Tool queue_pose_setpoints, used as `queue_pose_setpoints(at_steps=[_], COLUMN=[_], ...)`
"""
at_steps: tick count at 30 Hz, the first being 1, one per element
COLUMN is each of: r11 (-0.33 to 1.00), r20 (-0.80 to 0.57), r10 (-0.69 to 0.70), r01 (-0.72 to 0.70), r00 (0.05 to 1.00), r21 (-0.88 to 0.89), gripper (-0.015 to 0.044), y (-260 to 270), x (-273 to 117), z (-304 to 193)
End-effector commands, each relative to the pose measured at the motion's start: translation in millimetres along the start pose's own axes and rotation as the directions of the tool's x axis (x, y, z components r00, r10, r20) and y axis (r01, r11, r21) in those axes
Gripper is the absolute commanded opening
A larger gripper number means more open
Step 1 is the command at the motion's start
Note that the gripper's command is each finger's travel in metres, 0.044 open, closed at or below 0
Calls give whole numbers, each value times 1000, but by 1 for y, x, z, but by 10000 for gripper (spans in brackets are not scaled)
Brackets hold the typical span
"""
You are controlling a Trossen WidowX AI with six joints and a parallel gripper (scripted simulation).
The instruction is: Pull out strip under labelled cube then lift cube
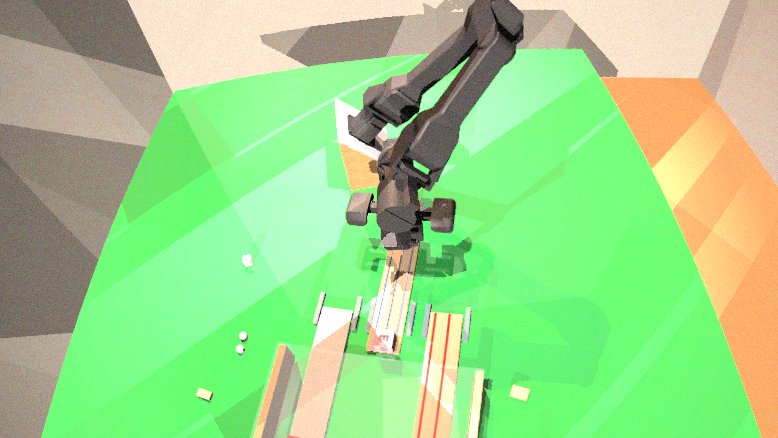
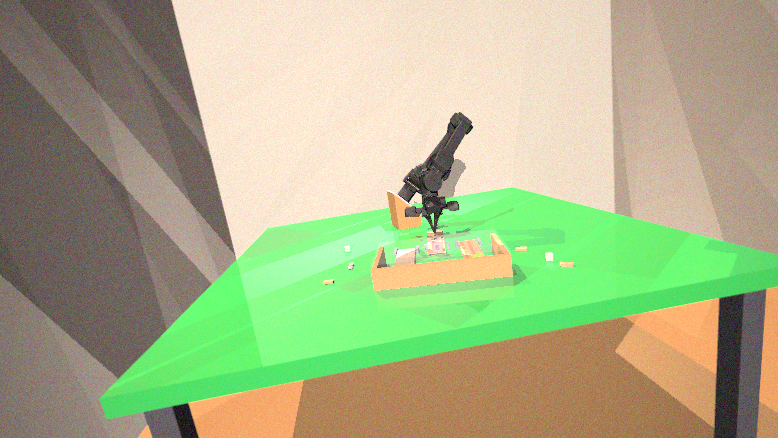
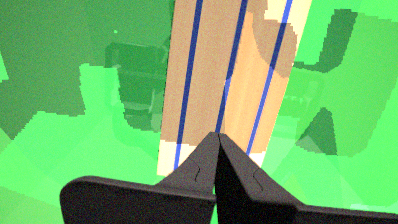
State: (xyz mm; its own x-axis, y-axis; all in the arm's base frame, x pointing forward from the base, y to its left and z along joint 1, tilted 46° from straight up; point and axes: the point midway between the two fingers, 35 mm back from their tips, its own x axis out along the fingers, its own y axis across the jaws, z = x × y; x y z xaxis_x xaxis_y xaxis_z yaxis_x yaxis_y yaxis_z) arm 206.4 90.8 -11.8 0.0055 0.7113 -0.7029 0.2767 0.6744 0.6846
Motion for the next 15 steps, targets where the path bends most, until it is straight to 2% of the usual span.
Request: queue_pose_setpoints(at_steps=[1,5,11,15], r11=[1000,1000,1000,1000], r20=[-28,-28,-25,-27], r10=[-1,-1,-4,-3], r01=[1,1,4,3], r00=[1000,1000,1000,1000], r21=[10,10,9,9], gripper=[0,0,0,0], y=[-1,-1,0,0], x=[4,4,-40,-42], z=[-9,-9,3,3])
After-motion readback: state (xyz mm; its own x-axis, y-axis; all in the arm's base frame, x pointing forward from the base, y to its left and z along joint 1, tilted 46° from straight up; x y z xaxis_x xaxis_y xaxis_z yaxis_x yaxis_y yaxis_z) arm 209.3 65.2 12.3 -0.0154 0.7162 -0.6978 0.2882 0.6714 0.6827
